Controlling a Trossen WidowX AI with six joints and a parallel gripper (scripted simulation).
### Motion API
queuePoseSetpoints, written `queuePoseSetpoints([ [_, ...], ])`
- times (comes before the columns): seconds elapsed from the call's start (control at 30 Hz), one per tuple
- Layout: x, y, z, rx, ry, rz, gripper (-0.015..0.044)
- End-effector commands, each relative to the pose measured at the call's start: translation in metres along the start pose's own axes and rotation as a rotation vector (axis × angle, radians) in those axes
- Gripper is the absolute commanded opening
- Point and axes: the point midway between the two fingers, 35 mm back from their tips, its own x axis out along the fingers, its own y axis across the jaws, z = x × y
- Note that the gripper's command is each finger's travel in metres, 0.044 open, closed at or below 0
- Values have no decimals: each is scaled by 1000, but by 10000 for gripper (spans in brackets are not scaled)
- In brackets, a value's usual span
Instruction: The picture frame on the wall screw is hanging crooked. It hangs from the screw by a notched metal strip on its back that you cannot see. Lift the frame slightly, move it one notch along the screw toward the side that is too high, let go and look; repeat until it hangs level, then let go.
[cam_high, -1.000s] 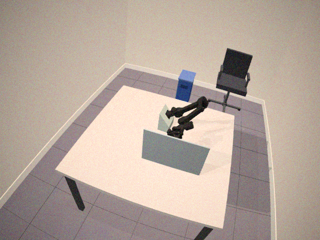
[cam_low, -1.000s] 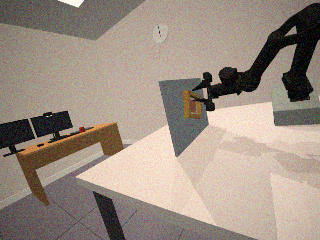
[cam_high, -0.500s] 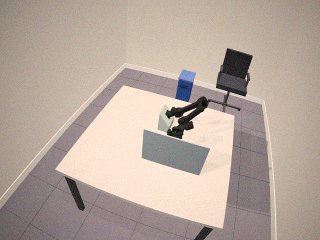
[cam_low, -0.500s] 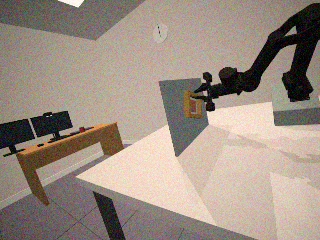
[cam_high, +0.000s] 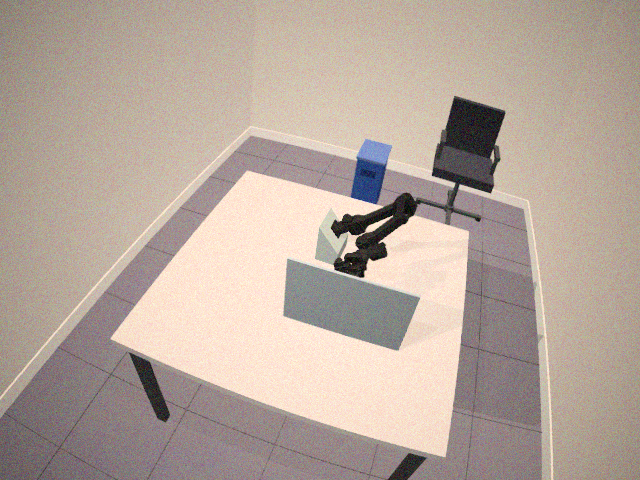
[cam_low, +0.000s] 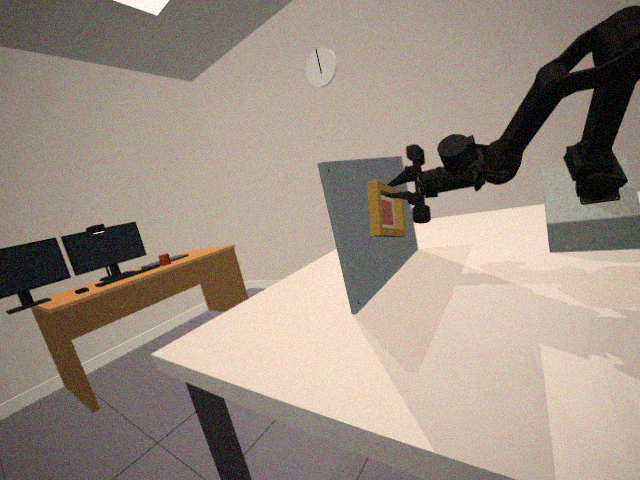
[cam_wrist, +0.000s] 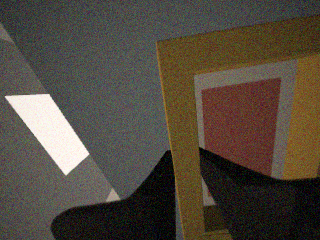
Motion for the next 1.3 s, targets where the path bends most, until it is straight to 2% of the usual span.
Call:
queuePoseSetpoints([
  [0.0,0,3,0,2,0,5,0],
  [1.27,0,11,0,1,0,5,0],
])
